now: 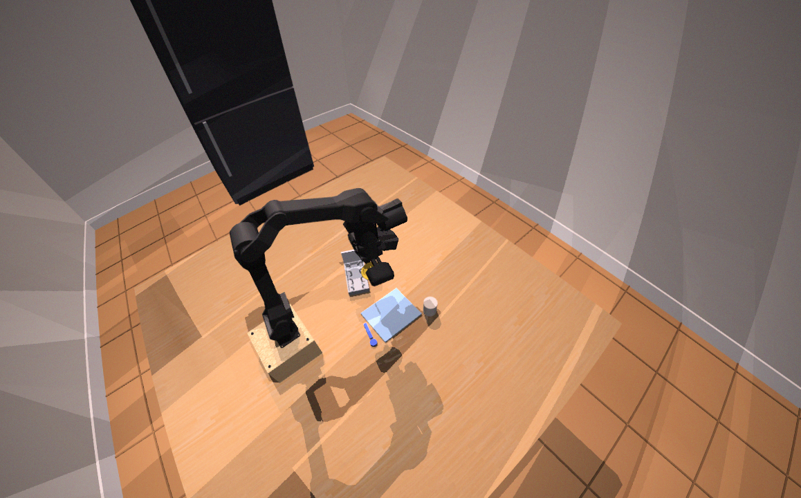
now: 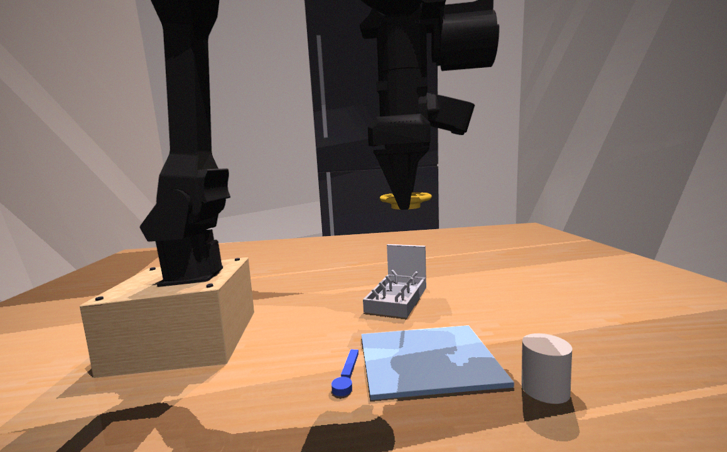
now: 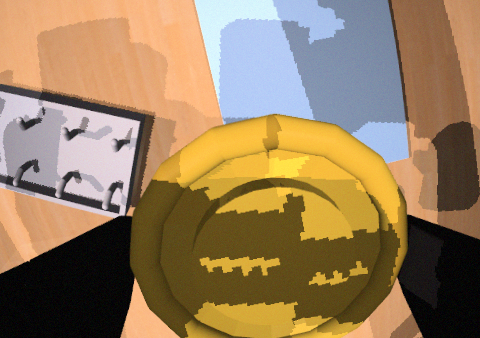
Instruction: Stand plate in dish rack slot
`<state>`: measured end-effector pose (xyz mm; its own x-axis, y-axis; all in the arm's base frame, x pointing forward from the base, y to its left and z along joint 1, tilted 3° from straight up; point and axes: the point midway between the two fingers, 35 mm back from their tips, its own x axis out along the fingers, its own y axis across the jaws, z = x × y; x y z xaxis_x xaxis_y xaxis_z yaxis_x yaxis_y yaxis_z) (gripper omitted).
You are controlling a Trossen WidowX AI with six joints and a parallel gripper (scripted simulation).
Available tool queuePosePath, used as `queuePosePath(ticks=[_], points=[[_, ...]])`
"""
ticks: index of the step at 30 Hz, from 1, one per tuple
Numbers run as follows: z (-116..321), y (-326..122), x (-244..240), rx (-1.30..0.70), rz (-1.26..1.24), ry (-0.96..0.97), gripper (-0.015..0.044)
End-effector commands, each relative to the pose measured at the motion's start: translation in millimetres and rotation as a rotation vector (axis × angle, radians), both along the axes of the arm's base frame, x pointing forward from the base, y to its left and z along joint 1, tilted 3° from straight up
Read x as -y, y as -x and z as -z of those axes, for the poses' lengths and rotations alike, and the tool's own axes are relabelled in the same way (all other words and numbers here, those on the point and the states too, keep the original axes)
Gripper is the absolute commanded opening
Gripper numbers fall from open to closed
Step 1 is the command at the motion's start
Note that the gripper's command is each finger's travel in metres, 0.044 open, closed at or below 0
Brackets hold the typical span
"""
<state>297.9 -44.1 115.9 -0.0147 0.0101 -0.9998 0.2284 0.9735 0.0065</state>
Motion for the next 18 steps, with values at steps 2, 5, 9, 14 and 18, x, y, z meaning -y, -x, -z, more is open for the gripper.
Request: queuePosePath(ticks=[2,5,9,14,18], points=[[1,25,-44,-0.004,0.172,-0.004,0.0],[2,33,-55,-0.005,0.218,-0.004,0.0],[2,33,-55,-0.005,0.218,-0.004,0.0],[11,30,-57,-0.012,0.163,-0.053,0.0],[25,26,-61,-0.014,0.074,-0.134,0.0]])
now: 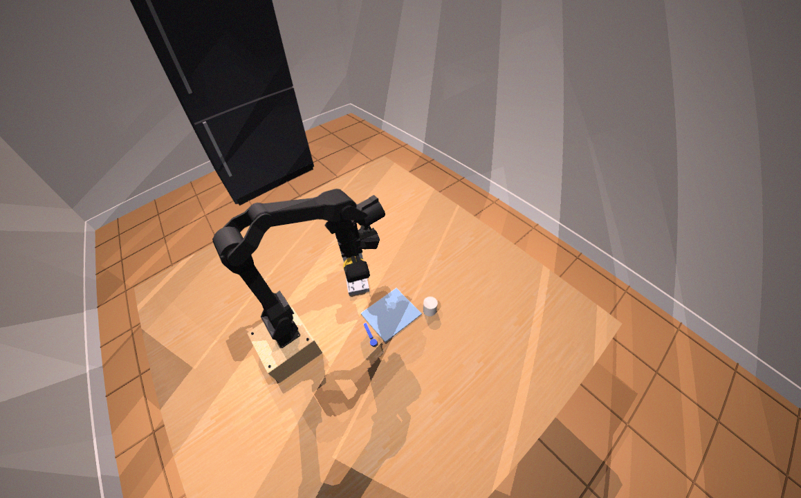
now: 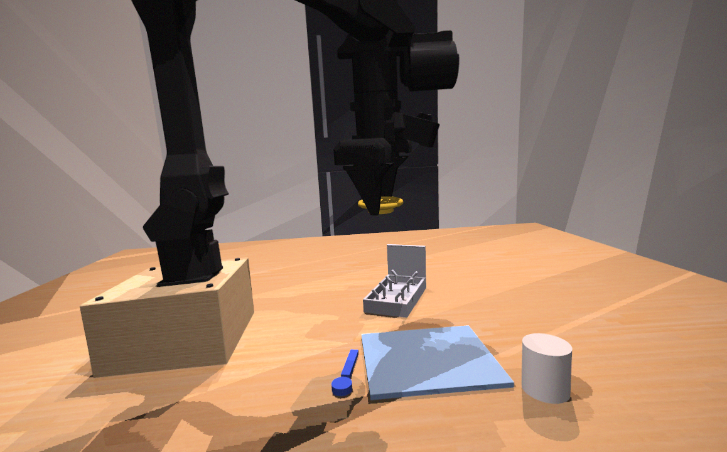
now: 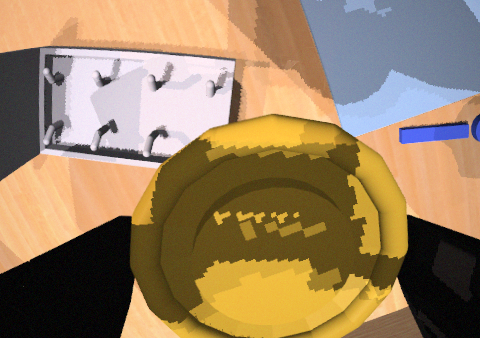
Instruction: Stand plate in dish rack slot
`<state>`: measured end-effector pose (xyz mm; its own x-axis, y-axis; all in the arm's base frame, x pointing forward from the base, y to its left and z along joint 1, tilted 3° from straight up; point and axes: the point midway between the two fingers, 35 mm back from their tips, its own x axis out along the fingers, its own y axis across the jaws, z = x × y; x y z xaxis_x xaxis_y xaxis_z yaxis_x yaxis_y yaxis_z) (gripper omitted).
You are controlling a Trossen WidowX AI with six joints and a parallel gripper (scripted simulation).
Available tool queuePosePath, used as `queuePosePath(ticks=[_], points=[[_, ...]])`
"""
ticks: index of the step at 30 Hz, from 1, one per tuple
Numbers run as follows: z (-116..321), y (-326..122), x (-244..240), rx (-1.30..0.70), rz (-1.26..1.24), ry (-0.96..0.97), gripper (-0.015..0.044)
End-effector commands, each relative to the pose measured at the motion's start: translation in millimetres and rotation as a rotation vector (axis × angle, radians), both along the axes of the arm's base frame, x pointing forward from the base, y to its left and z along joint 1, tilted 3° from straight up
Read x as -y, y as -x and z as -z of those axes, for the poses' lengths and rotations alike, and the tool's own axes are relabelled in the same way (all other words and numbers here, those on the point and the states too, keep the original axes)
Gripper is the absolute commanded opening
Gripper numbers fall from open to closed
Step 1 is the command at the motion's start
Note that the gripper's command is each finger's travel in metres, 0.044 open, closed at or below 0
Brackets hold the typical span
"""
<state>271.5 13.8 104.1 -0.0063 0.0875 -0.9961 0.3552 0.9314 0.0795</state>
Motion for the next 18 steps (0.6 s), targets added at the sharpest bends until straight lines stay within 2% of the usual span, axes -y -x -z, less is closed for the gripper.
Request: queuePosePath(ticks=[1,18], points=[[17,-1,-4,-0.006,-0.082,-0.079,0.0],[65,-12,-17,0.163,-0.436,-0.4,0.0]])
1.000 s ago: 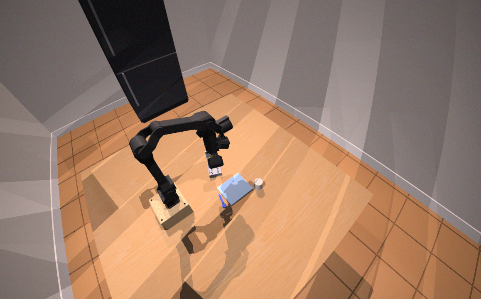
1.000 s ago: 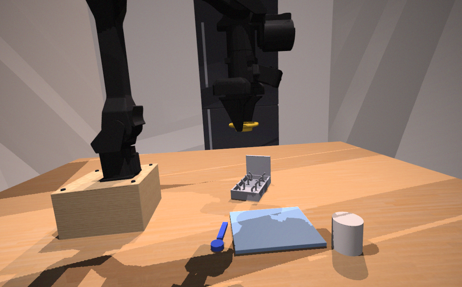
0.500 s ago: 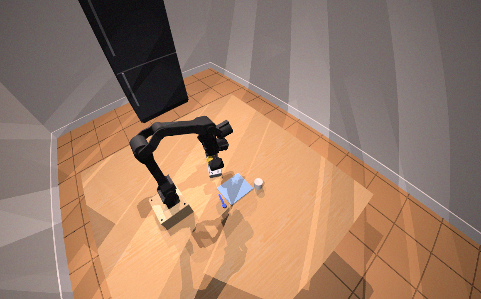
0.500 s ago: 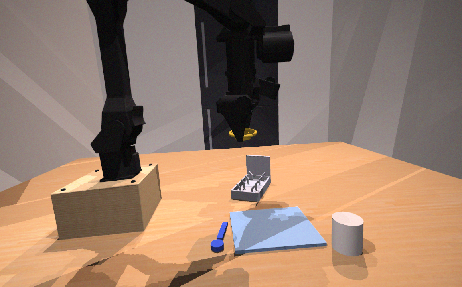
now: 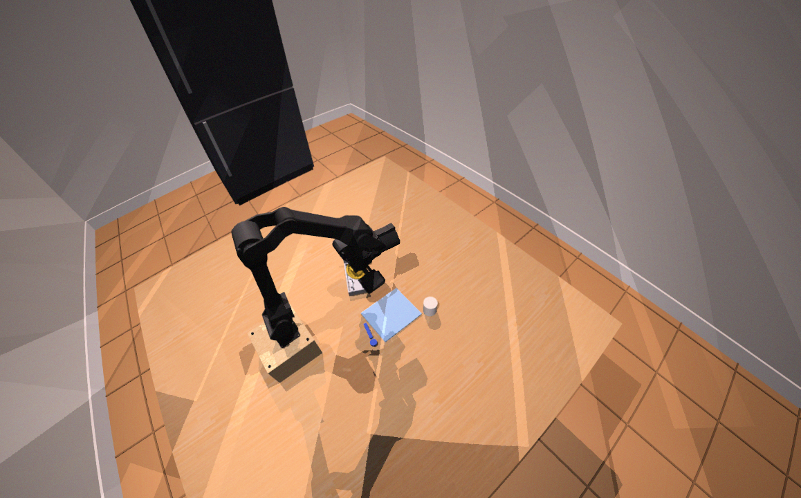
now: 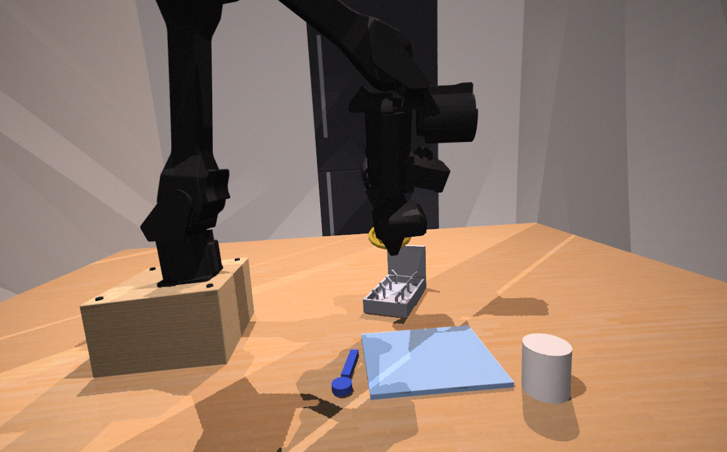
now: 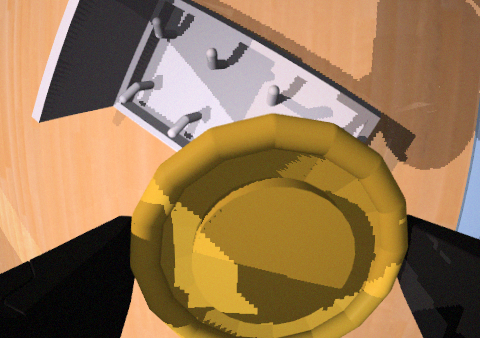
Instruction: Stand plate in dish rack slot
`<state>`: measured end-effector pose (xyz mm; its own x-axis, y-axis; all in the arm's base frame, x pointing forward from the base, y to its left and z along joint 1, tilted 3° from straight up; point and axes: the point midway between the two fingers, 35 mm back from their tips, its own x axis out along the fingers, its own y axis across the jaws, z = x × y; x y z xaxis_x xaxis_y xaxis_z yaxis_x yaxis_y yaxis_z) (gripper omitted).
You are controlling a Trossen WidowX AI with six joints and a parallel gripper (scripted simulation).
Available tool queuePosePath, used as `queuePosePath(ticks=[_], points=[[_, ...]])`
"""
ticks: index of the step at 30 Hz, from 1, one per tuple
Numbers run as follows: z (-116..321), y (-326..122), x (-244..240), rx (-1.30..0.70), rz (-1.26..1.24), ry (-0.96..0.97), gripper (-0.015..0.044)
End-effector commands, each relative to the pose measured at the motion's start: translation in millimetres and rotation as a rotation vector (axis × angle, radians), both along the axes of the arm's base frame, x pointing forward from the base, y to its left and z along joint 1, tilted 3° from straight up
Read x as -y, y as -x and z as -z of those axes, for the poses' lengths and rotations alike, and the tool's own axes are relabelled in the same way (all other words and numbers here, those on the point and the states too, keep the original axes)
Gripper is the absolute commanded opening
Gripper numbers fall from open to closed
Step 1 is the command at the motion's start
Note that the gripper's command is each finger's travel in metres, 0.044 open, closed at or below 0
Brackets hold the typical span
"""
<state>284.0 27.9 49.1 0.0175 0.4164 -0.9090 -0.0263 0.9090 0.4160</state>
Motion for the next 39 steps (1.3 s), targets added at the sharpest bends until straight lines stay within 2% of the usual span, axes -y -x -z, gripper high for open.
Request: queuePosePath(ticks=[1,18,39], points=[[12,1,-3,0.054,-0.08,-0.086,0.0],[41,1,-5,0.38,-0.326,-0.329,0.0],[52,9,-4,0.993,-0.518,-0.487,0.0]])
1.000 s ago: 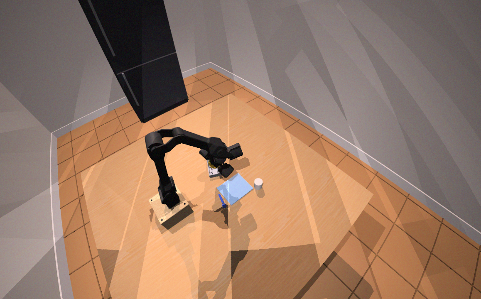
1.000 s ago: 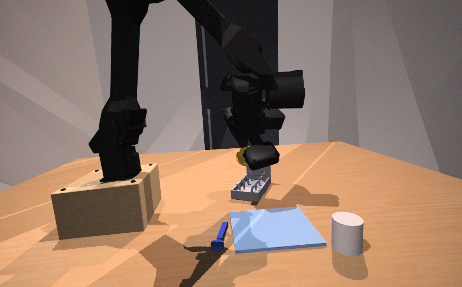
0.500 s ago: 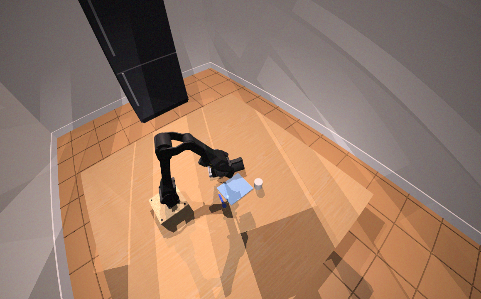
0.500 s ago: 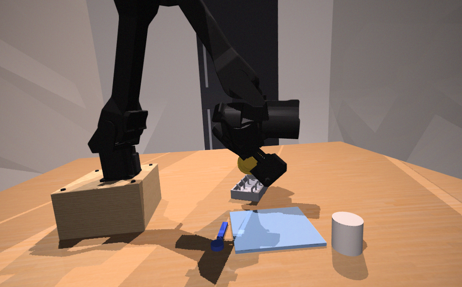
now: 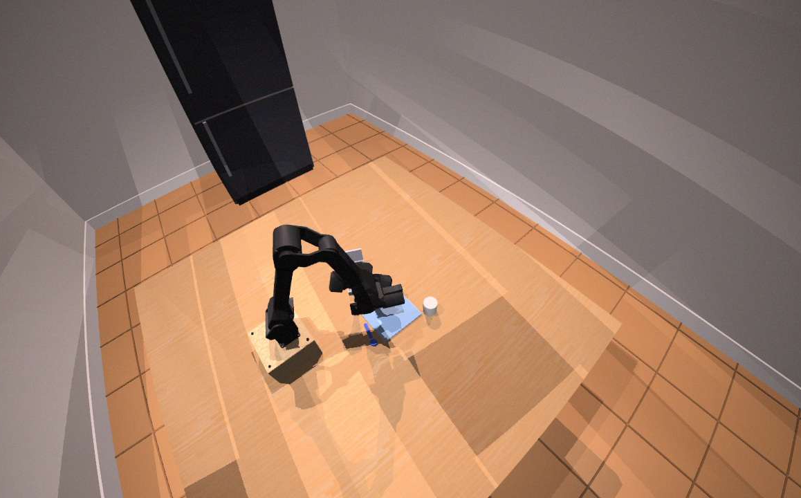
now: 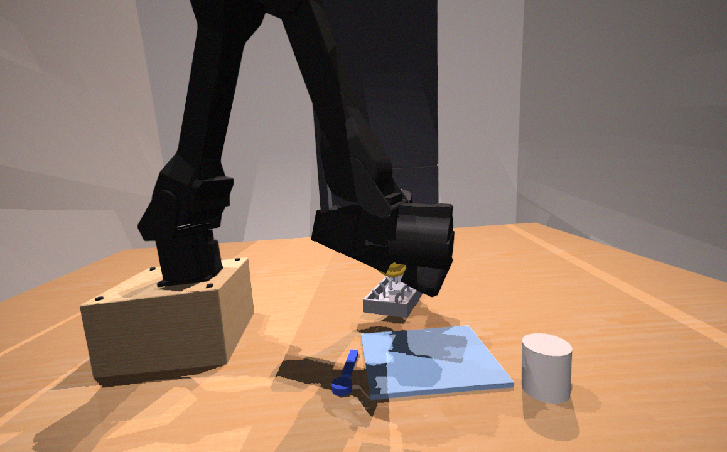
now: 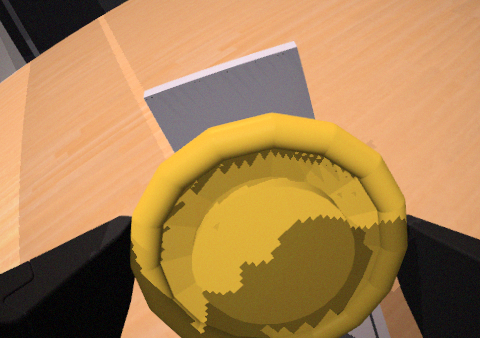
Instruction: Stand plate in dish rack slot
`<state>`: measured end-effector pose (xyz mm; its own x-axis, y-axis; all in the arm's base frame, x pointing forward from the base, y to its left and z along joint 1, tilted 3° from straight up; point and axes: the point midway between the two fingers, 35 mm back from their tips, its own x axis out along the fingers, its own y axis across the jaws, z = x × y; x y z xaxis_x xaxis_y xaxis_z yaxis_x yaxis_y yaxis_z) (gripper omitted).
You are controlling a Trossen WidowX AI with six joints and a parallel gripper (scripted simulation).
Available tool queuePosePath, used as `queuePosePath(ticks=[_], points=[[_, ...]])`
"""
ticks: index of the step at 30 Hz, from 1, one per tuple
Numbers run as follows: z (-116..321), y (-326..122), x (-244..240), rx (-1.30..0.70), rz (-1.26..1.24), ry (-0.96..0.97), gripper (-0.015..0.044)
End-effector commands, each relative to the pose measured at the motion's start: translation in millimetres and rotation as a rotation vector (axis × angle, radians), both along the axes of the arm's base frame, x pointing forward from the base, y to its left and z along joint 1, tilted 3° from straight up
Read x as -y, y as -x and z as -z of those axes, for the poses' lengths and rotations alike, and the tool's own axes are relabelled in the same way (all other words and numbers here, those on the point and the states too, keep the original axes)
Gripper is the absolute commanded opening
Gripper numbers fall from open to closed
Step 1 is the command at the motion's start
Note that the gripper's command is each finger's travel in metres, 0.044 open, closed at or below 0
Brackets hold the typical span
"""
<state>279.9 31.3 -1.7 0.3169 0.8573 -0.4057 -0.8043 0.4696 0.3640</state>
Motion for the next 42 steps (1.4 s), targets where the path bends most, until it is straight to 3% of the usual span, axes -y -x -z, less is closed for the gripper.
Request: queuePosePath(ticks=[1,11,42], points=[[1,5,0,0.127,-0.008,-0.046,0.0],[-4,14,4,0.432,0.007,-0.102,0.0],[24,10,-8,0.441,0.002,-0.09,0.0]])
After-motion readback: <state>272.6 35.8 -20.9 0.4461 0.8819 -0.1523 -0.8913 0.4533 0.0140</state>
